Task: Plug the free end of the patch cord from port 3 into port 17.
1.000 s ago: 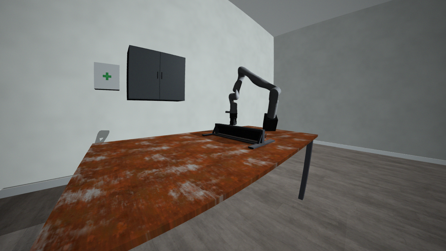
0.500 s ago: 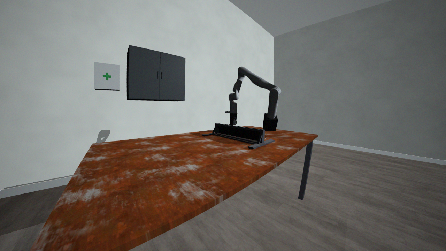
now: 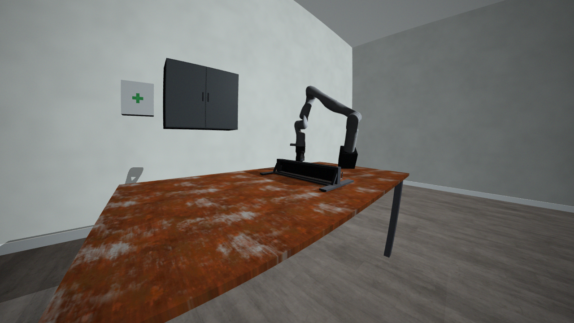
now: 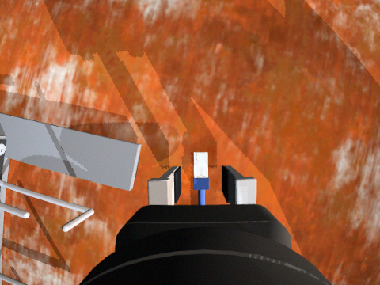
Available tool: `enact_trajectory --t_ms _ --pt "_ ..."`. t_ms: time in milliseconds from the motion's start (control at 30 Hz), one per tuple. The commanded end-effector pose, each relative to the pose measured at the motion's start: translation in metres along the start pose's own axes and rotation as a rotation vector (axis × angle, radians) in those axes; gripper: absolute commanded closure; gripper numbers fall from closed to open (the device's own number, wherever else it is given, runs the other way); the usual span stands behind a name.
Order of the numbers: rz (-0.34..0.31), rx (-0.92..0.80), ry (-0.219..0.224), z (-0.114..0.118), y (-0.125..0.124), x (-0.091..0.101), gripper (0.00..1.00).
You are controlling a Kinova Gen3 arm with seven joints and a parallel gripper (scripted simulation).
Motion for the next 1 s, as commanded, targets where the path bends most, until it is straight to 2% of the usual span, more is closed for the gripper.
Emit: enact_trajectory --t_ms 0,967 --pt "0.000 0.001 0.000 -0.0004 0.0000 -0.0008 0.27" --pt "0.000 0.001 0.000 -0.0004 0.0000 -0.0065 0.27"
Point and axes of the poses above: the point where the finger pads meet when closed, its own x axis back along the fingers, its own z axis across the jaws, y = z × x, the point moved 9 cm from there along x, back along the fingers, and after that the axes turned 5 degrees about x, right-handed, at the moved point
